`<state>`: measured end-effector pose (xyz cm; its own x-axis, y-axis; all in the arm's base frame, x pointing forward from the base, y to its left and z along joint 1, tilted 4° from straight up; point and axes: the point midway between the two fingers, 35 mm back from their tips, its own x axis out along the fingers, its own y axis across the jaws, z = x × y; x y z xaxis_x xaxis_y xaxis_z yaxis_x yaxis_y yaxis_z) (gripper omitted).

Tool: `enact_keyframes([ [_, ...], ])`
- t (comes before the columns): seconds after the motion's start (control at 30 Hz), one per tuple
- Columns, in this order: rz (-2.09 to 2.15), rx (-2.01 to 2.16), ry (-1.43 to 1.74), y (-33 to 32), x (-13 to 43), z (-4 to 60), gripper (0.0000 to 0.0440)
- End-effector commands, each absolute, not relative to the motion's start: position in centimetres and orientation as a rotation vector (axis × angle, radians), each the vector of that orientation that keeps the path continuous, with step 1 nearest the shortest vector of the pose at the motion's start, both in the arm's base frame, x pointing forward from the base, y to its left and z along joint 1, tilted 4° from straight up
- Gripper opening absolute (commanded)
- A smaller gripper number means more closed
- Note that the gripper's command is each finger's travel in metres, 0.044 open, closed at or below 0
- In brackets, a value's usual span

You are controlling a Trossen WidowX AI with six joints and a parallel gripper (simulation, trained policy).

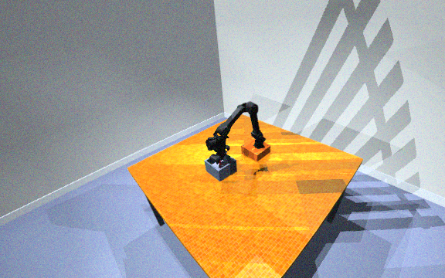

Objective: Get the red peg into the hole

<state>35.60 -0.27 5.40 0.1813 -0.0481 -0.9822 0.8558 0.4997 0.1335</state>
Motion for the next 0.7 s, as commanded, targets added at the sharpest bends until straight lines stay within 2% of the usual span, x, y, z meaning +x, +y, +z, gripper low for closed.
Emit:
enact_keyframes([
  [0.0,-0.751,0.822,1.217,-0.9,36.9,5.3,0.0313],
  [0.2,-0.745,0.814,1.189,-2.0,38.8,5.7,0.0437],
  [0.67,-0.751,0.83,1.044,-5.9,42.5,7.6,0.044],
])
